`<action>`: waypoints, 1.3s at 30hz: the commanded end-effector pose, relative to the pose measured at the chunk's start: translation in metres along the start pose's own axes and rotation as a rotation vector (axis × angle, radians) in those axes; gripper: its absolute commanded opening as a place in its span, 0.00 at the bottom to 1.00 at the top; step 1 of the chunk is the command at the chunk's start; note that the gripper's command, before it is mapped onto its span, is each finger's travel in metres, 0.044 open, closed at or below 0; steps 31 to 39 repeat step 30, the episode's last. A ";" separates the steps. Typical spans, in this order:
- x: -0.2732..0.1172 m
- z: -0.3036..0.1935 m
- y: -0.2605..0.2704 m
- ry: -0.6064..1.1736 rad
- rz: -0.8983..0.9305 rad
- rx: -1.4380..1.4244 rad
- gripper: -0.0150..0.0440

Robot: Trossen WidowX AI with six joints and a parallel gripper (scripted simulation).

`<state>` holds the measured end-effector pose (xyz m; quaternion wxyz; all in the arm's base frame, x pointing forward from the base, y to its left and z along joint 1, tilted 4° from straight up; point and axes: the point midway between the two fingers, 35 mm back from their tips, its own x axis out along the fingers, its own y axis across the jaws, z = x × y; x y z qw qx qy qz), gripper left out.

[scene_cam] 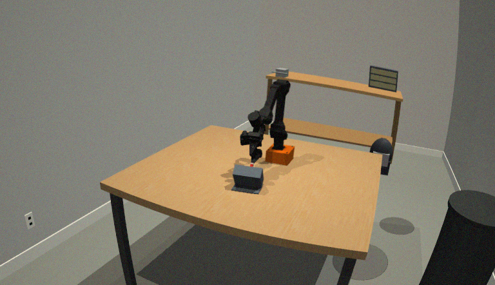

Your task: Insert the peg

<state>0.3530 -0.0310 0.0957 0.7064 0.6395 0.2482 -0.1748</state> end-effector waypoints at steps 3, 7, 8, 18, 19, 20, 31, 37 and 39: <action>-0.006 0.000 0.000 0.003 -0.001 -0.003 1.00; -0.010 0.000 0.001 0.003 -0.001 -0.002 1.00; -0.011 0.000 0.001 0.003 -0.001 -0.002 1.00; -0.021 0.001 0.001 0.002 -0.003 -0.002 1.00; -0.022 0.001 0.001 0.002 -0.003 -0.001 1.00; -0.023 0.001 0.001 0.002 -0.003 -0.001 1.00; -0.032 0.001 0.002 0.001 -0.004 -0.001 1.00; -0.032 0.001 0.002 0.001 -0.004 -0.001 1.00; -0.032 0.001 0.002 0.001 -0.004 -0.001 1.00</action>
